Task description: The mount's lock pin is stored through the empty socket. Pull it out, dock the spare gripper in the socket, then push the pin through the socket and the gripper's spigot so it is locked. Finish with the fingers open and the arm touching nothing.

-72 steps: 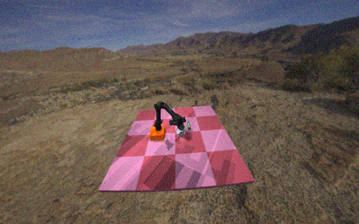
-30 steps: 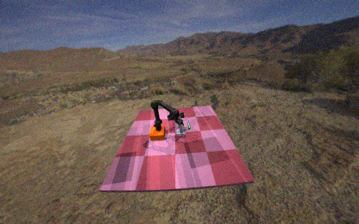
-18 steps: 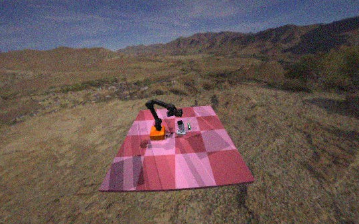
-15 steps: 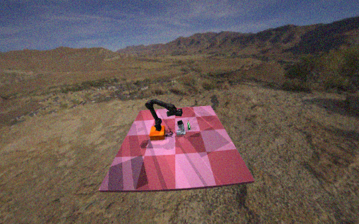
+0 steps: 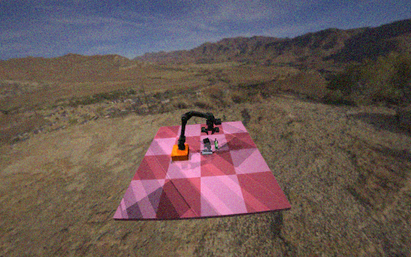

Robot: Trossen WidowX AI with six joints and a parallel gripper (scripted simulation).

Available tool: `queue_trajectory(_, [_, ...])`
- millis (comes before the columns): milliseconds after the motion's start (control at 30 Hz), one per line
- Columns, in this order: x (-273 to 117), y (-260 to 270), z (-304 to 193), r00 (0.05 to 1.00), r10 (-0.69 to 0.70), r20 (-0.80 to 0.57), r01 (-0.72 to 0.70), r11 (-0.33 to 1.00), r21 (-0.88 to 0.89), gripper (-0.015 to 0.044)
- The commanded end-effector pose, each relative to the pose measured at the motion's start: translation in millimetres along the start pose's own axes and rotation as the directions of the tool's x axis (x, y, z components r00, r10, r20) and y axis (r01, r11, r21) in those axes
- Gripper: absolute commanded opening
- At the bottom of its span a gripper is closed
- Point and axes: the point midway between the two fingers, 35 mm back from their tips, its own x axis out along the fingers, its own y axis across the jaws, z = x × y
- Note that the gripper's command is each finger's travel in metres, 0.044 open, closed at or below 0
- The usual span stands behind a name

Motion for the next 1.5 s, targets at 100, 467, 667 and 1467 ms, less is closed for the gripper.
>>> queue_trajectory(100, [25.7,-58.5,18.4,0.908,-0.059,-0.415,0.059,0.998,-0.011,0.018])
queue_trajectory(467, [30.3,-69.8,22.6,0.868,-0.086,-0.488,0.086,0.996,-0.022,0.018])
queue_trajectory(667, [58.0,-74.1,16.2,0.868,-0.086,-0.488,0.087,0.996,-0.022,0.018])
queue_trajectory(1467, [124.4,-80.3,0.8,0.868,-0.086,-0.489,0.086,0.996,-0.022,0.018])
